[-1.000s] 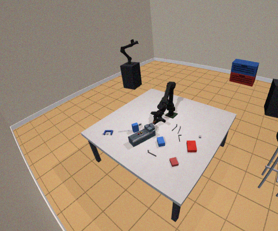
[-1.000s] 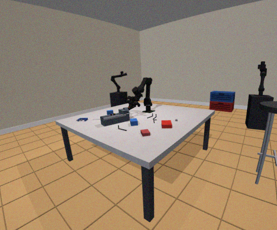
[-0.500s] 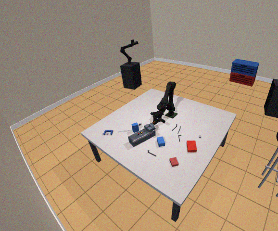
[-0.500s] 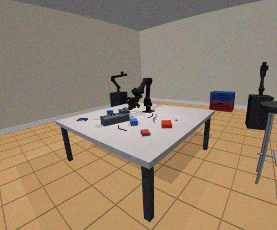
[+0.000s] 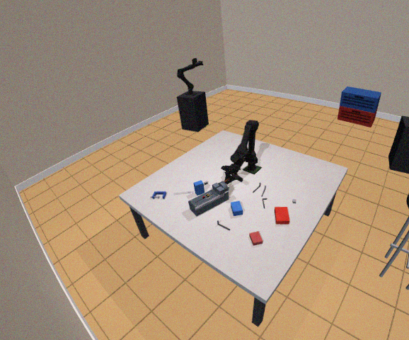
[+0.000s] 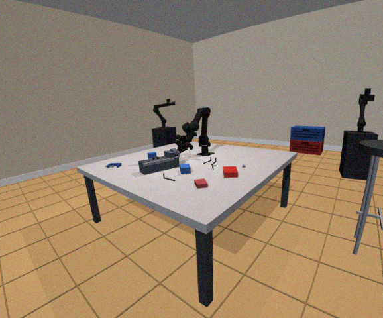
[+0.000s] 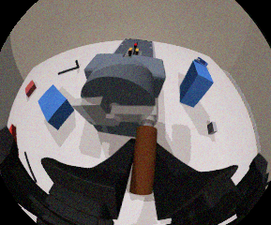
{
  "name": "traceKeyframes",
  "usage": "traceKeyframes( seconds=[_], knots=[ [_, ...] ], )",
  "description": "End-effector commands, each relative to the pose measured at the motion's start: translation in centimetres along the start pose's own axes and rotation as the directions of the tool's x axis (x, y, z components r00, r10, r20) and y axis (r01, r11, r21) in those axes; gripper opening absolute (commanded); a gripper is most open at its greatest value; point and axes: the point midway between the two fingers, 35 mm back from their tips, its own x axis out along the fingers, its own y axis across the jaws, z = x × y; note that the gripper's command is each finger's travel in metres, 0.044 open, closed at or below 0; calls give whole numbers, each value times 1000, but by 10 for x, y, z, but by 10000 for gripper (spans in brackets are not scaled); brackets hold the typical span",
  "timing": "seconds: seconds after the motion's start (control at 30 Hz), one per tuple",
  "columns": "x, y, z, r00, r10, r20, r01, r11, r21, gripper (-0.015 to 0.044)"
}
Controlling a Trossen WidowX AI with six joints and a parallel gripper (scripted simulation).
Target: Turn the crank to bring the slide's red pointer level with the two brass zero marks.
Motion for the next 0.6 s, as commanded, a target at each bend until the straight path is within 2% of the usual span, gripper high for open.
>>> traceKeyframes(
  seconds=[0.0,0.57],
  knots=[
    [7,-2,-6,1000,-10,-16,10,1000,-5,0],
    [16,2,-16,1000,-9,-16,9,1000,-4,0]
  ],
)
